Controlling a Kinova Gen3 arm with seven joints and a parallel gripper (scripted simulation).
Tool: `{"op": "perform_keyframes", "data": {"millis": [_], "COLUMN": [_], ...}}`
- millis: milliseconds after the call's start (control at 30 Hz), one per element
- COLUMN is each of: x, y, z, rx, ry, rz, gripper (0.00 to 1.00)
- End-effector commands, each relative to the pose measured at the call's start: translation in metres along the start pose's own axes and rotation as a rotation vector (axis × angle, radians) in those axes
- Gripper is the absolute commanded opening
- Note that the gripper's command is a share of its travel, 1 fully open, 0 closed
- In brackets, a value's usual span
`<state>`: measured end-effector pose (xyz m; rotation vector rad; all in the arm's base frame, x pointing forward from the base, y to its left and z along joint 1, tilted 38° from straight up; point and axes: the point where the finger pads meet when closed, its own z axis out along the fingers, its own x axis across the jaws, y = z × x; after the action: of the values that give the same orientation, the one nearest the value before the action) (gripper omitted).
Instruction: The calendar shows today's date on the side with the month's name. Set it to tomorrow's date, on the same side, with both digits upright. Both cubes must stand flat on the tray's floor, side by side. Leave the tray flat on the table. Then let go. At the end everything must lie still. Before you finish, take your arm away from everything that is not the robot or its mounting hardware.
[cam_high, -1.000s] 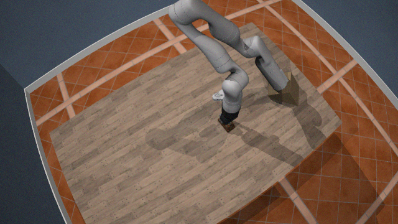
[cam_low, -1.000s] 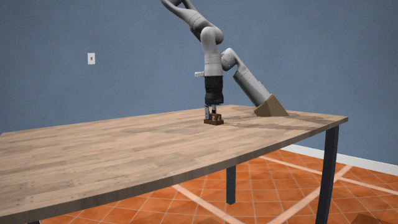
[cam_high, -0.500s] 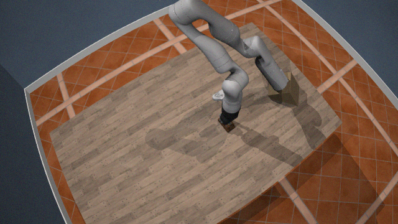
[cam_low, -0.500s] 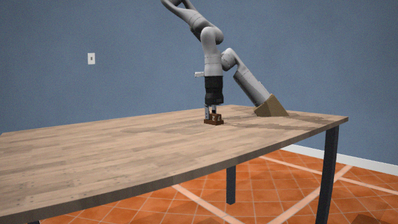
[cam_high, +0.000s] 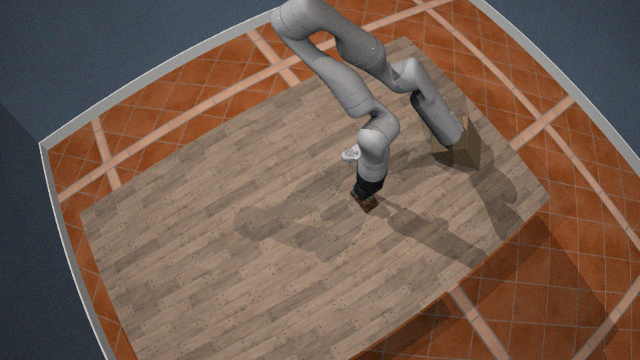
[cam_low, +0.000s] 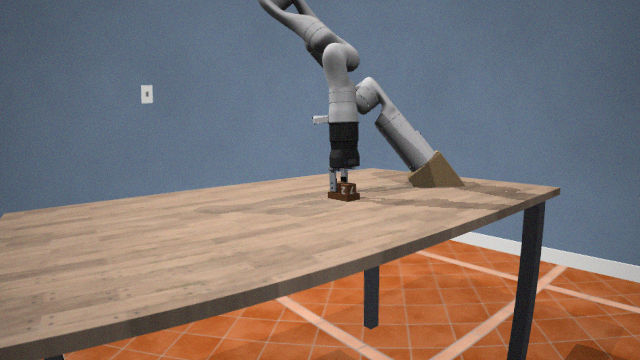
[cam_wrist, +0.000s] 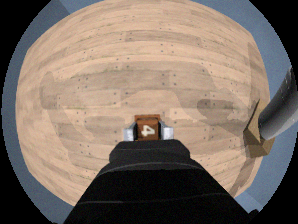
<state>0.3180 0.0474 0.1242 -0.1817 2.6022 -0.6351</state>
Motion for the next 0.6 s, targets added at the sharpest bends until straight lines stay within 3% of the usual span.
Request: {"op": "perform_keyframes", "data": {"millis": [0,567], "x": [-0.0002,-0.0002], "y": [0.0003,0.0003], "z": [-0.0003,-0.0003], "rx": [-0.001,-0.001], "ry": [-0.001,-0.001], "rz": [0.0,0.0], "gripper": [0.6,0.6]}}
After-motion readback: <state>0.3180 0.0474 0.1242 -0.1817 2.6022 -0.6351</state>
